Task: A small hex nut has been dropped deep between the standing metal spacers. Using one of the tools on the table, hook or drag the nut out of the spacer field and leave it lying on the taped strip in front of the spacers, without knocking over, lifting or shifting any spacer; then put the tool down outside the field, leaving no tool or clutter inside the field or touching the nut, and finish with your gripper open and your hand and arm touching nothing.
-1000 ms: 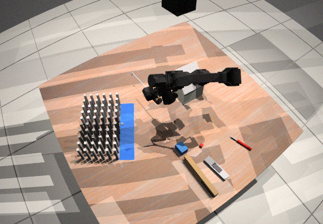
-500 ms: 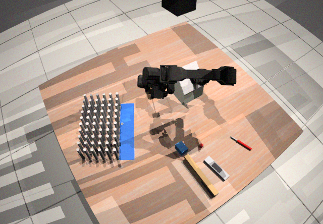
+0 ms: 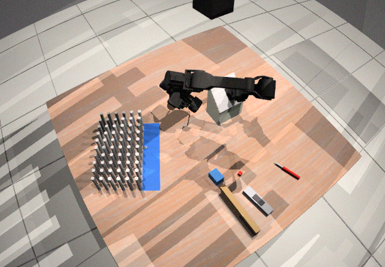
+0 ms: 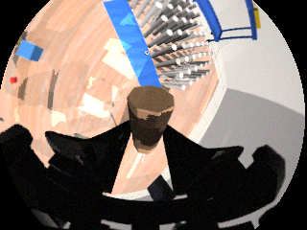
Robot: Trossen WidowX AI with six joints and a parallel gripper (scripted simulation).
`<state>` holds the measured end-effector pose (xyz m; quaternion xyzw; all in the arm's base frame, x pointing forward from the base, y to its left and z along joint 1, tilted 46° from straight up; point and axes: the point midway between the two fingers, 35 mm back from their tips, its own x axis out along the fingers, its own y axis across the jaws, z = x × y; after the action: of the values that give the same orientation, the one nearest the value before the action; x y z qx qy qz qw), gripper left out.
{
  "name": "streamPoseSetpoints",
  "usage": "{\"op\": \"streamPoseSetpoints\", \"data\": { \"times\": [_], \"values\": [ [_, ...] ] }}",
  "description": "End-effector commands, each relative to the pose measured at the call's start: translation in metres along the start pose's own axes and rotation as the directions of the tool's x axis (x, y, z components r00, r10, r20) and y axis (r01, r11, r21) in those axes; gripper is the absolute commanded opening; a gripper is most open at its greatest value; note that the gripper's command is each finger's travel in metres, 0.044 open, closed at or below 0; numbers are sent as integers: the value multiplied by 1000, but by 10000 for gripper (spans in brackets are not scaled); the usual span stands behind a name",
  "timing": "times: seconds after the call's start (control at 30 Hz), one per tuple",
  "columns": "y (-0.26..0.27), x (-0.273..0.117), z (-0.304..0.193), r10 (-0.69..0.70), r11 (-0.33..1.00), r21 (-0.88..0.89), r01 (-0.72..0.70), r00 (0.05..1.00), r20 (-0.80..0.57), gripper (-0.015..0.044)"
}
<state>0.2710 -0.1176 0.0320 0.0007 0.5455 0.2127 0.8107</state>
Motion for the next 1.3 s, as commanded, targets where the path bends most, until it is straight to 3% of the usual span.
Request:
{"op": "streamPoseSetpoints", "data": {
  "times": [0.0, 0.57, 0.93, 1.27],
  "values": [
    [-12, 0, -5, -13, 990, 141, 13, 1000, -4, 0],
    [-46, 7, -31, -12, 744, 668, 14, 1000, -7, 0],
    [-66, 12, -50, -8, 441, 897, 11, 1000, -8, 0],
    [-83, 16, -70, -3, 109, 994, 7, 1000, -7, 0]
  ]
}}
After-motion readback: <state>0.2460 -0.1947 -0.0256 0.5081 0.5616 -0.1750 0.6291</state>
